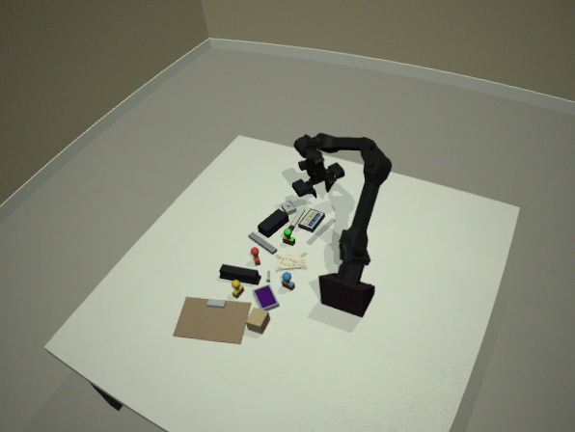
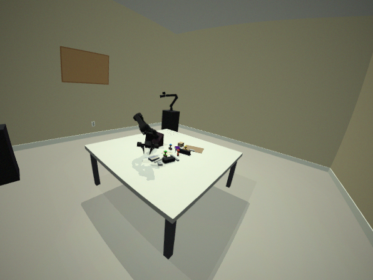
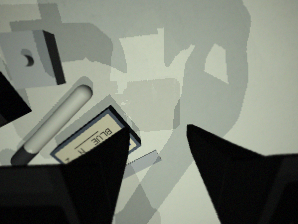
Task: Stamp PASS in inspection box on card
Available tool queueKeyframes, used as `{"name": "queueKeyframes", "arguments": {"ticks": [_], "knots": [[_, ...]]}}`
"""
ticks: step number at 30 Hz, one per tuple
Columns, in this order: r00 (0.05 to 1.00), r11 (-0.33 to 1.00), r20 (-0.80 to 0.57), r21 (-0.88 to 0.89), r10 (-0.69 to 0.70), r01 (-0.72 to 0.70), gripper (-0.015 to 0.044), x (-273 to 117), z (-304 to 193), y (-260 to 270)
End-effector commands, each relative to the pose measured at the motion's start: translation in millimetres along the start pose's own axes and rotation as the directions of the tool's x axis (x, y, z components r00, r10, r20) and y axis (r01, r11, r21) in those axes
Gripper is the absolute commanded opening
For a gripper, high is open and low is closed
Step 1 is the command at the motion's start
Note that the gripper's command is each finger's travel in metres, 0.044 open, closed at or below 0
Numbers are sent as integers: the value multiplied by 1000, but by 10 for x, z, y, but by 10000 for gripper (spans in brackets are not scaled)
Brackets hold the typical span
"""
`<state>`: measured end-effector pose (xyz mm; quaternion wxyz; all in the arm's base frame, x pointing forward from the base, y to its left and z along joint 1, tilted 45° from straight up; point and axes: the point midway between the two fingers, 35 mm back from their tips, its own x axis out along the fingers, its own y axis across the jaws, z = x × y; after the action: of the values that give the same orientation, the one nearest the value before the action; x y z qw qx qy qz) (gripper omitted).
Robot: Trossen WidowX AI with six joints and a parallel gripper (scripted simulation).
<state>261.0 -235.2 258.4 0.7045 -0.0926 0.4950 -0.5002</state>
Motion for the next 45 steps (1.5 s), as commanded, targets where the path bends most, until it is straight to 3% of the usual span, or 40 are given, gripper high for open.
{"name": "queueKeyframes", "arguments": {"ticks": [1, 10, 45], "knots": [[997, 976, -34, -203, 73, -78, 225, -116, -223, 683], [990, 799, -79, -585, 113, -138, 225, -491, -892, 1722], [990, 795, -80, -590, 115, -140, 225, -47, -921, 1826]]}}
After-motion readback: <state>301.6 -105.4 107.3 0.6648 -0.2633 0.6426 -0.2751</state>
